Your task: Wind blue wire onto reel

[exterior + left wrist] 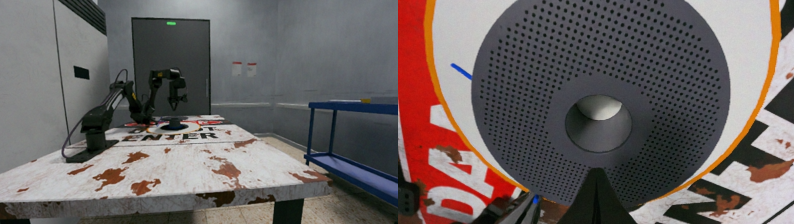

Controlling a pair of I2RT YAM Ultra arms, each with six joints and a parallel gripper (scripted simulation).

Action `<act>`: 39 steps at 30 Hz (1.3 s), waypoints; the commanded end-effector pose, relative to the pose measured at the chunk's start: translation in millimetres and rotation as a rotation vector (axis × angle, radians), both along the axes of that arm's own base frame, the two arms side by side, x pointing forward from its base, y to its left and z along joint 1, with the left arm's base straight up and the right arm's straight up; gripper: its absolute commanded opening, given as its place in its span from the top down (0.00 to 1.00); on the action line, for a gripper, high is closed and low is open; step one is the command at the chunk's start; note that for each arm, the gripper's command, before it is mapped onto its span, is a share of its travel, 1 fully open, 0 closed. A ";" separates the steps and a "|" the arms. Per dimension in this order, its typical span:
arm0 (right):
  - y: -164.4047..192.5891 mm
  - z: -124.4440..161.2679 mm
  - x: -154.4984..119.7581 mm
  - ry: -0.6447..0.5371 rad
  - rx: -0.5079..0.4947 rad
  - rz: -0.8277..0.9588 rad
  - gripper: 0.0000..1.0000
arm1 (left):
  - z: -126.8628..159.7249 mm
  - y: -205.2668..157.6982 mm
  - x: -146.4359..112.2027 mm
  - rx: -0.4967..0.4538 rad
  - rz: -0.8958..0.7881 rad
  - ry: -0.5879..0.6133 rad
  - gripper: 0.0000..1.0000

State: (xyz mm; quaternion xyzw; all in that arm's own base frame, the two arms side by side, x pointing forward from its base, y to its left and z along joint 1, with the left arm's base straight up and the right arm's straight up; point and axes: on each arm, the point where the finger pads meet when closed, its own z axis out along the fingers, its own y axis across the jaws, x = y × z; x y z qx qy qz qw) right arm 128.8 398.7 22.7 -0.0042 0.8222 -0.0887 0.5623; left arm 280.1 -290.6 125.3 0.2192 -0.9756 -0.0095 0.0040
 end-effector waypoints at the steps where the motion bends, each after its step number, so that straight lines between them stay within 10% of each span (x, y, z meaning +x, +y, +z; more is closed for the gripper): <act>1: 8.9 1.3 1.8 -0.011 0.036 0.006 1.00 | 11.7 -0.1 3.3 -0.017 0.036 -0.012 1.00; 39: 8.9 1.3 1.8 -0.011 0.036 0.006 1.00 | -68.4 -3.6 10.1 -0.017 0.037 -0.012 1.00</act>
